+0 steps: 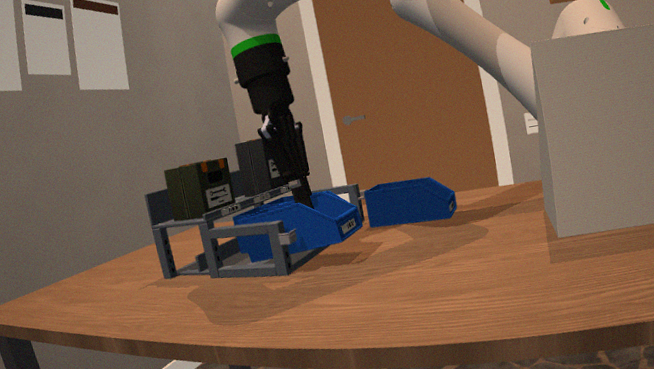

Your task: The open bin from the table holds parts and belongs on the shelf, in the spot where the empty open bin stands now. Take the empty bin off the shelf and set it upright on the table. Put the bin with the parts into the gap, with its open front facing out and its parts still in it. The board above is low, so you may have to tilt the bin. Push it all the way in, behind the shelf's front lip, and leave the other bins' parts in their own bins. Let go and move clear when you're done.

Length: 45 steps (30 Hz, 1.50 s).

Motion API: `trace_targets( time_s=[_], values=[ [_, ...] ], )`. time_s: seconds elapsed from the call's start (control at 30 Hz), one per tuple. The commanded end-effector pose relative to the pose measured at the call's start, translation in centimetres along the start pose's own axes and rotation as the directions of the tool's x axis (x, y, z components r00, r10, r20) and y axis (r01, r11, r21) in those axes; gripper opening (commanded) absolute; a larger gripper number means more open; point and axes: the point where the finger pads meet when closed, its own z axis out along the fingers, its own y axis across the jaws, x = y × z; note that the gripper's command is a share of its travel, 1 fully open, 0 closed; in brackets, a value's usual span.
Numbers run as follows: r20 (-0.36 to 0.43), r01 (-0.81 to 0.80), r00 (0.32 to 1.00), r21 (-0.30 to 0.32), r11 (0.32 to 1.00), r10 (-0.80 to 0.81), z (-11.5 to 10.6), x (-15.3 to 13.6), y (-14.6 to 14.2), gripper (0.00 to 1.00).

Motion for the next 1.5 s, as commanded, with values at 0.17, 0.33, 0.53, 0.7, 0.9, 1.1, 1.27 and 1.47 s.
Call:
trace_targets(
  time_s=[0.17,0.33,0.53,0.7,0.9,1.1,1.27,1.47],
  values=[
    [0.002,0.0,1.0,-0.001,1.0,0.0,0.05,-0.08,0.02,0.1],
    [0.002,0.0,1.0,-0.001,1.0,0.0,0.24,-0.1,0.02,0.1],
    [0.002,0.0,1.0,-0.001,1.0,0.0,0.64,-0.16,0.02,0.1],
    [0.002,0.0,1.0,-0.001,1.0,0.0,0.84,-0.19,0.01,0.1],
    [0.002,0.0,1.0,-0.001,1.0,0.0,0.87,-0.2,0.01,0.1],
    [0.002,0.0,1.0,-0.001,1.0,0.0,0.87,-0.2,0.01,0.1],
    [0.002,0.0,1.0,-0.001,1.0,0.0,0.87,-0.2,0.01,0.1],
    [0.003,0.0,1.0,-0.001,1.0,0.0,0.87,-0.21,0.01,0.1]
  ],
)
